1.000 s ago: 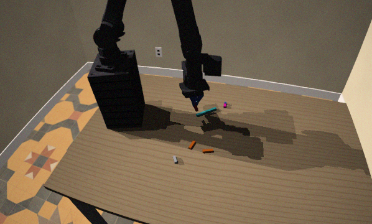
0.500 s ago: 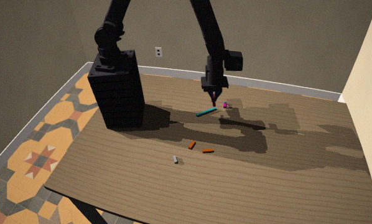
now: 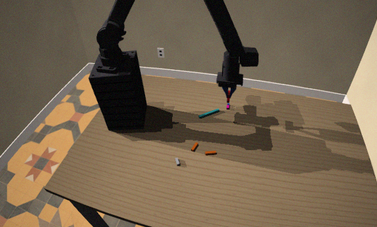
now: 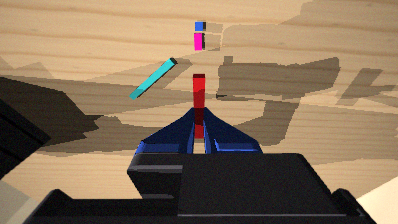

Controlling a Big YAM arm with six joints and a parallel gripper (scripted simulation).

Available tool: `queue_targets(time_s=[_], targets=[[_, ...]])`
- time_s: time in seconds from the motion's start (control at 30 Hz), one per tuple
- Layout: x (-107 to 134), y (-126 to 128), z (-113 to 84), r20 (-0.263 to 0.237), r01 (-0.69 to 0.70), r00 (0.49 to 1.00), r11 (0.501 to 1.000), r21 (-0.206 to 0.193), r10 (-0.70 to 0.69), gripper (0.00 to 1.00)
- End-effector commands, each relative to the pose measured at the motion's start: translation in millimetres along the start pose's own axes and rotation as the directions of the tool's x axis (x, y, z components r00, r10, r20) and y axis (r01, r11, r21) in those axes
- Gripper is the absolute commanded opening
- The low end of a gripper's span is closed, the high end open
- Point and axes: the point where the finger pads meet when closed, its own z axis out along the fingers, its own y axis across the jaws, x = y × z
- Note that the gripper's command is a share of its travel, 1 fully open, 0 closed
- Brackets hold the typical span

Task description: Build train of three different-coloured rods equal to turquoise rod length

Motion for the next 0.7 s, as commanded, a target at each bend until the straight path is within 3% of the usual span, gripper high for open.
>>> queue_targets(time_s=[0.0, 0.17, 0.3, 0.43, 0.67], targets=[[-6, -3, 1.3, -0.001, -0.012, 1.0, 1.0, -0.007, 0.012, 0.04], [-2, -5, 1.8, -0.001, -0.016, 1.0, 1.0, -0.006, 0.016, 0.04], [-3, -18, 4.5, 0.007, -0.02, 1.0, 0.999, 0.028, 0.02, 0.04], [-2, -17, 9.2, 0.007, -0.019, 1.0, 0.999, 0.027, 0.019, 0.04], [-1, -16, 36.2, 0.006, -0.012, 1.0, 1.0, 0.024, 0.011, 0.04]])
